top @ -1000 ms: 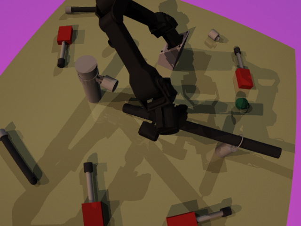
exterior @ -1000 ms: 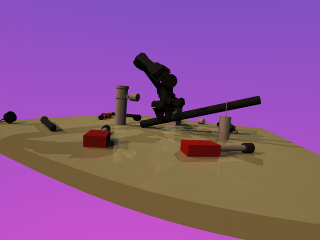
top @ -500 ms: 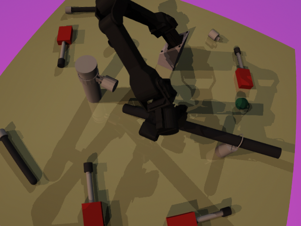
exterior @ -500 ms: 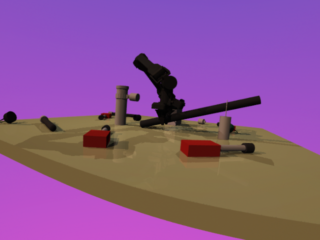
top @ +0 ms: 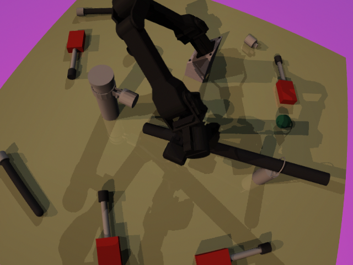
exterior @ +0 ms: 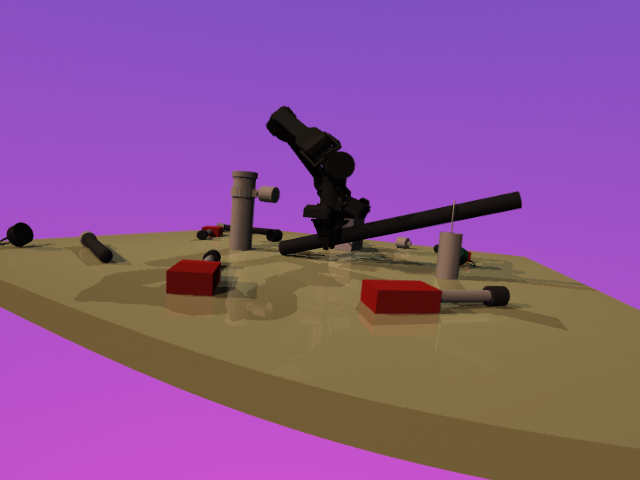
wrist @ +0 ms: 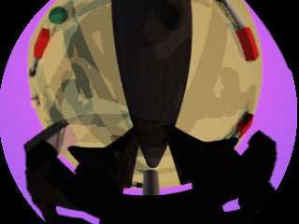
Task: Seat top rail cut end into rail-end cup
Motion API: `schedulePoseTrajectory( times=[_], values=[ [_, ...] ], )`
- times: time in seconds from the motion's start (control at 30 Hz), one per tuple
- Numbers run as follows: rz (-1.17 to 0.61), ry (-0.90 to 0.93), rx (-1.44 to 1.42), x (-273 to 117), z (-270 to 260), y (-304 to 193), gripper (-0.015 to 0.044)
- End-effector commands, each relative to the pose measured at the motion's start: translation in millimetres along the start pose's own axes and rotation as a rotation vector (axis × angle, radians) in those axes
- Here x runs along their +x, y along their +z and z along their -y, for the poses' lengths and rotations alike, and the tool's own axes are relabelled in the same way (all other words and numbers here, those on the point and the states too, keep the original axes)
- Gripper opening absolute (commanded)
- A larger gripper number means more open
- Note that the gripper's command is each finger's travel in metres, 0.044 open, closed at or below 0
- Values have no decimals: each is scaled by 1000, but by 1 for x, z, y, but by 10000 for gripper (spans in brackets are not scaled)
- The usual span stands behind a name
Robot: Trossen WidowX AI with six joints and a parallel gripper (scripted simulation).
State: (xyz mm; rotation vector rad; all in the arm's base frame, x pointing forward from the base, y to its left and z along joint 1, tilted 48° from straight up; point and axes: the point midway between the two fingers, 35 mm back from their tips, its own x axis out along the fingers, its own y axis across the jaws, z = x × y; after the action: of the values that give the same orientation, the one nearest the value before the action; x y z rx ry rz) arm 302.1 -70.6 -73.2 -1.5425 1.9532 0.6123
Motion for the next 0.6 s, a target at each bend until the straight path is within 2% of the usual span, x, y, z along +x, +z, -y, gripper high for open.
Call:
schedulePoseTrajectory(
  times=[0.0, 0.57],
  values=[
    [-6, -6, -1, -6, 0, 1, 0],
    [-202, 18, 5, -60, -3, -2, 0]
  ],
)
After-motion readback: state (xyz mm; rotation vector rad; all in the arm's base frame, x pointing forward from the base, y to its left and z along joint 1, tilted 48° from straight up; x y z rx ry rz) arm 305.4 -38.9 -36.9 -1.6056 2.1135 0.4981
